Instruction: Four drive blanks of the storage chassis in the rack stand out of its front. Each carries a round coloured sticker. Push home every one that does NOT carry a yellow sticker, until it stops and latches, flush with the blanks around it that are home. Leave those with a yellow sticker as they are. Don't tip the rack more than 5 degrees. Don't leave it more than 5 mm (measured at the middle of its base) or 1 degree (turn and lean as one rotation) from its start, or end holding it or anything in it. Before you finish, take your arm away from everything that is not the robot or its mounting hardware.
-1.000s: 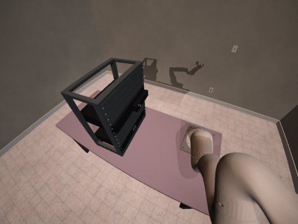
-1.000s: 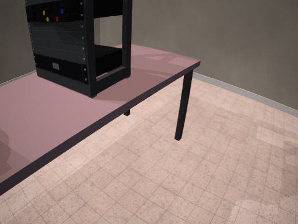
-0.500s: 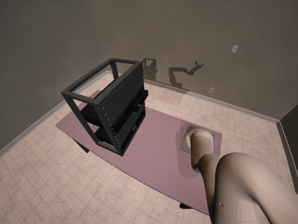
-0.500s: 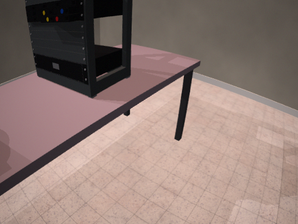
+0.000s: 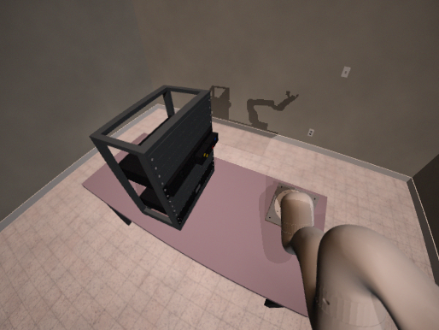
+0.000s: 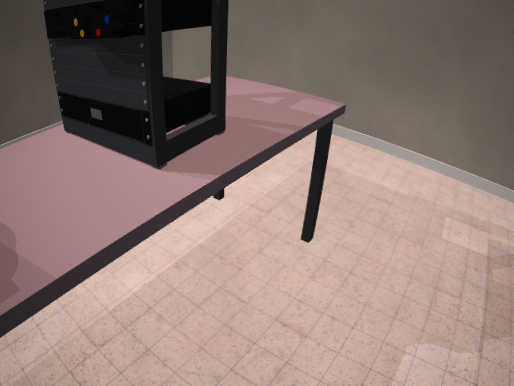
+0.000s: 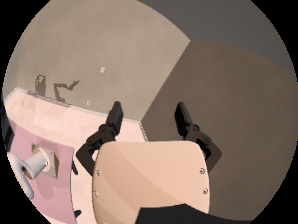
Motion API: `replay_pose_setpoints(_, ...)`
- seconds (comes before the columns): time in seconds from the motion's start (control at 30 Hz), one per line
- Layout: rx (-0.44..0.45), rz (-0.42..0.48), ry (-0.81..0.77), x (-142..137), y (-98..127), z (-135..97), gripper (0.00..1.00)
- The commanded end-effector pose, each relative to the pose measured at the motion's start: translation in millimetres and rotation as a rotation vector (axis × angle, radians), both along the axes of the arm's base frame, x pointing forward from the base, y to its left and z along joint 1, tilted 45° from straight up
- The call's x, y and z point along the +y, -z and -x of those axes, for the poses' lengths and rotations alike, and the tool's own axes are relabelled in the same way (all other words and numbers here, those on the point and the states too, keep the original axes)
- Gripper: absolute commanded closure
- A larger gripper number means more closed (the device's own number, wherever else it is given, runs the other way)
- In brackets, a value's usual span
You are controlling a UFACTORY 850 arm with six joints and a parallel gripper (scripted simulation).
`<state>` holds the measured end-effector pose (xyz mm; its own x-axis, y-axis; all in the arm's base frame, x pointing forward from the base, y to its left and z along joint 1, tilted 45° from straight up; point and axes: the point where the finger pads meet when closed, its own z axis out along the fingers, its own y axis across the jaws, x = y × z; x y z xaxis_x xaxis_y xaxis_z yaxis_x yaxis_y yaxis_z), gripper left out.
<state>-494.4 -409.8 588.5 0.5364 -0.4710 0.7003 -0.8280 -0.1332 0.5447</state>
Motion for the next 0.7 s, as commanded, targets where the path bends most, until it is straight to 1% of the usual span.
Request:
replay_pose_setpoints(0.0,0.002,-0.001,-0.001,0,0,0,0.00)
replay_pose_setpoints(0.27,0.009,-0.013,-0.005,-2,5,-1,0.00)
replay_pose_setpoints(0.67,0.029,-0.047,-0.018,-5,18,-2,0.00)
